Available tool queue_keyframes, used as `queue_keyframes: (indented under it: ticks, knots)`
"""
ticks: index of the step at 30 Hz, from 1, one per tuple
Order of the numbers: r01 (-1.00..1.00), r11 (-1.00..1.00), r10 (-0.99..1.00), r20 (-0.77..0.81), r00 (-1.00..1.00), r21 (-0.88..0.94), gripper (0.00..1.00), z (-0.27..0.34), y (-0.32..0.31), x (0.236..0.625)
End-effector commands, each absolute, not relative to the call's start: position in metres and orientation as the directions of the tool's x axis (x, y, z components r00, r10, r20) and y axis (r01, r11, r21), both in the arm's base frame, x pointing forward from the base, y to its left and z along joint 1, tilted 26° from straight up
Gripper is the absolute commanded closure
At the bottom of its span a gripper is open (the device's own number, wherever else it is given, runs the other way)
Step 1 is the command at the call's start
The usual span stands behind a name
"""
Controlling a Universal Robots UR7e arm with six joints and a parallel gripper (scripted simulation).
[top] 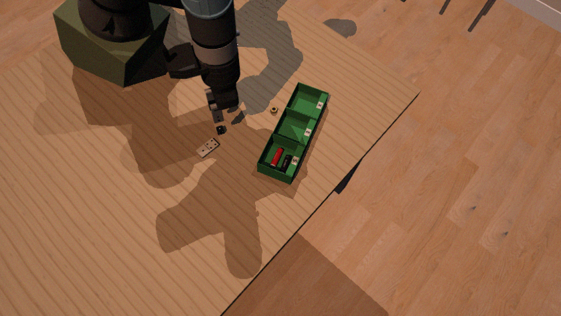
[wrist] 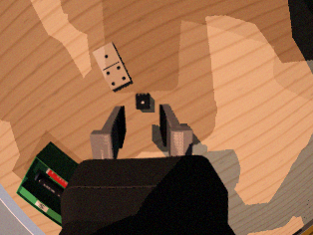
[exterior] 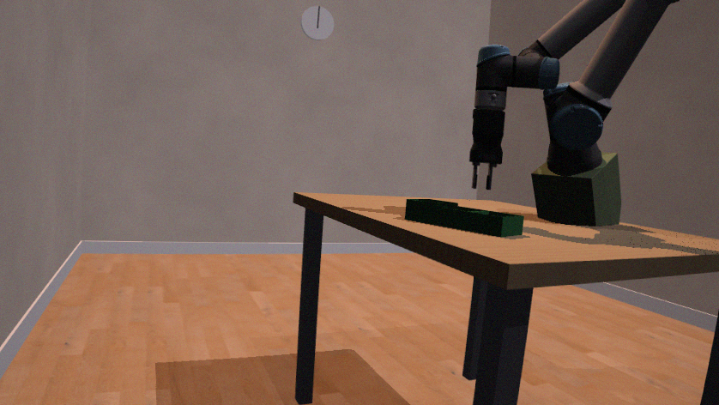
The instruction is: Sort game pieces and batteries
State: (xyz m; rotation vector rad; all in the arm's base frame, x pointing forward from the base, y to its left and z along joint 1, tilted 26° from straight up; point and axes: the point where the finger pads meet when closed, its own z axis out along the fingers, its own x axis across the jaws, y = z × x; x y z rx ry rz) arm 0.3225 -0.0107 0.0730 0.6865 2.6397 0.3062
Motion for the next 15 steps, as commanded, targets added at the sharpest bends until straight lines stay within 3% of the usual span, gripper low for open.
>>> queue_keyframes:
  ticks: [1,15]
  knots:
    - [0.419,0.856,0.505,-0.319,-0.802,0.303,0.36,0.066,-0.01,0.326]
    - [0.419,0.856,0.505,-0.319,-0.802,0.303,0.36,0.023,-0.005,0.348]
